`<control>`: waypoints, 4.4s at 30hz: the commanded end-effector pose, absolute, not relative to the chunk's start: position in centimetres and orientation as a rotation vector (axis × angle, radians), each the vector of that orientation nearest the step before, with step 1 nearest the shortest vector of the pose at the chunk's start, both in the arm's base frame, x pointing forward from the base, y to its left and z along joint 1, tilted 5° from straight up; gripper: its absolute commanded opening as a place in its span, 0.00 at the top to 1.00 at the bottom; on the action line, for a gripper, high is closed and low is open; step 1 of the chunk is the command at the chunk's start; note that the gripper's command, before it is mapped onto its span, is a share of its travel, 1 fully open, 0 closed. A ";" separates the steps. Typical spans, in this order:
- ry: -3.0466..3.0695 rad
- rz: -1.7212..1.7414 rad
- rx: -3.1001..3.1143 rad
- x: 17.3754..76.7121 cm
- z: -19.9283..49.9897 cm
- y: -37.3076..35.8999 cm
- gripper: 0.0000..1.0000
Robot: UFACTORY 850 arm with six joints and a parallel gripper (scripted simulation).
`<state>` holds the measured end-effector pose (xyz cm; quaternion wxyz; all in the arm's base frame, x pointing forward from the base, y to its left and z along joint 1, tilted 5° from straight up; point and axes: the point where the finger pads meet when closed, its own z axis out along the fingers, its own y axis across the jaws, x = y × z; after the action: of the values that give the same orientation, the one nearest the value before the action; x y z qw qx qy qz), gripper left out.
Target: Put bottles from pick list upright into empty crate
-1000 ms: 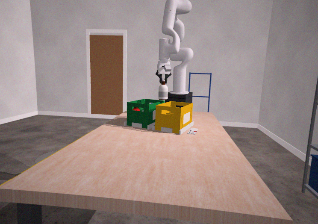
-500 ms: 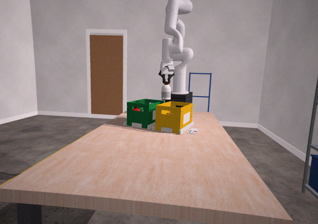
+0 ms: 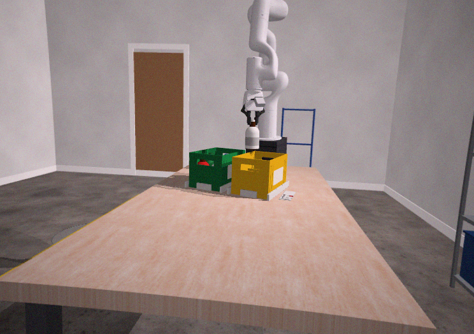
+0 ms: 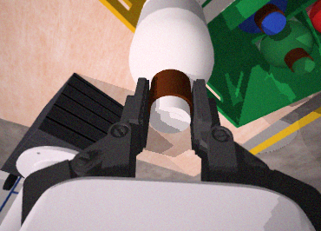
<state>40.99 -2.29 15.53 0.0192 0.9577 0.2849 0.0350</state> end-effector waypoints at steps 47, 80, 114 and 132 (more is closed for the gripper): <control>0.883 0.110 2.971 41.9 15.6 2.0 1.00; 0.883 0.110 2.971 41.8 15.1 1.9 1.00; 0.883 0.110 2.971 42.0 12.1 1.8 1.00; 0.883 0.110 2.971 42.2 10.5 1.7 1.00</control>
<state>42.07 1.74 10.76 0.0196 0.9578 0.2848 0.0348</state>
